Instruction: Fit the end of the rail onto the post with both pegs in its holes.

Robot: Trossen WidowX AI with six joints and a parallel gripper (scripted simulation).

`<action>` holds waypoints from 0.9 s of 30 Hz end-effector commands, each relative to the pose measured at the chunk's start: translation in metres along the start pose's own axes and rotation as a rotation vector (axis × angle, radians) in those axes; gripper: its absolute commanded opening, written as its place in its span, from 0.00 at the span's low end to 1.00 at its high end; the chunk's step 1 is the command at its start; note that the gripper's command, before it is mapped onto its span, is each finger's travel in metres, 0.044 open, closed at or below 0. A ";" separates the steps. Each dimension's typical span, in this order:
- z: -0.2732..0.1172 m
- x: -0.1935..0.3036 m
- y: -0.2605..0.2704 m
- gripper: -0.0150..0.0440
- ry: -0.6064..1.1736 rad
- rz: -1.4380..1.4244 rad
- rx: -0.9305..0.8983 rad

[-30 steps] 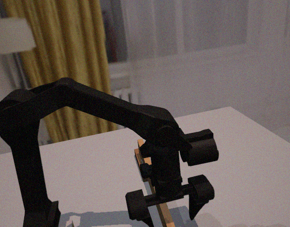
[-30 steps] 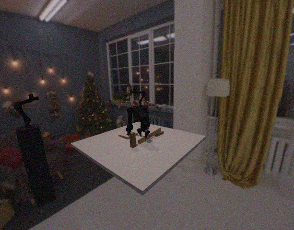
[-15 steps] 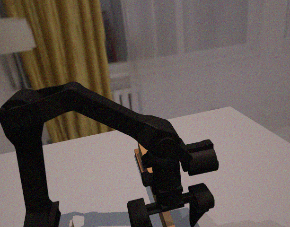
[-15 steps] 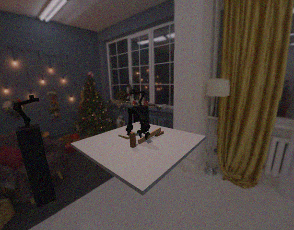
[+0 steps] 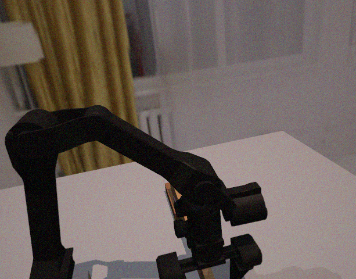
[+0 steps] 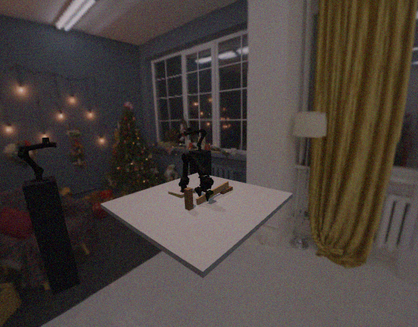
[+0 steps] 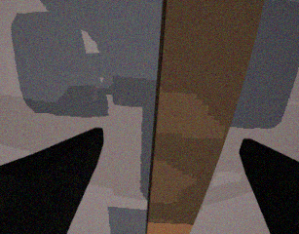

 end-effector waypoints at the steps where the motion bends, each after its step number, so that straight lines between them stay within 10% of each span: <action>1: 0.004 -0.001 0.002 0.82 -0.007 -0.002 -0.010; 11: 0.004 -0.001 0.002 0.38 -0.007 -0.002 -0.010; 27: 0.004 -0.001 0.002 0.25 -0.007 -0.002 -0.010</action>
Point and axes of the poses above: the point midway between the two fingers, 35 mm back from their tips, its own z axis out along the fingers, its own y axis across the jaws, x = y × z, the point moved 2 cm from there along -z, back along the fingers, and after that the axes turned 12 degrees about -z, right-handed, at the moved point
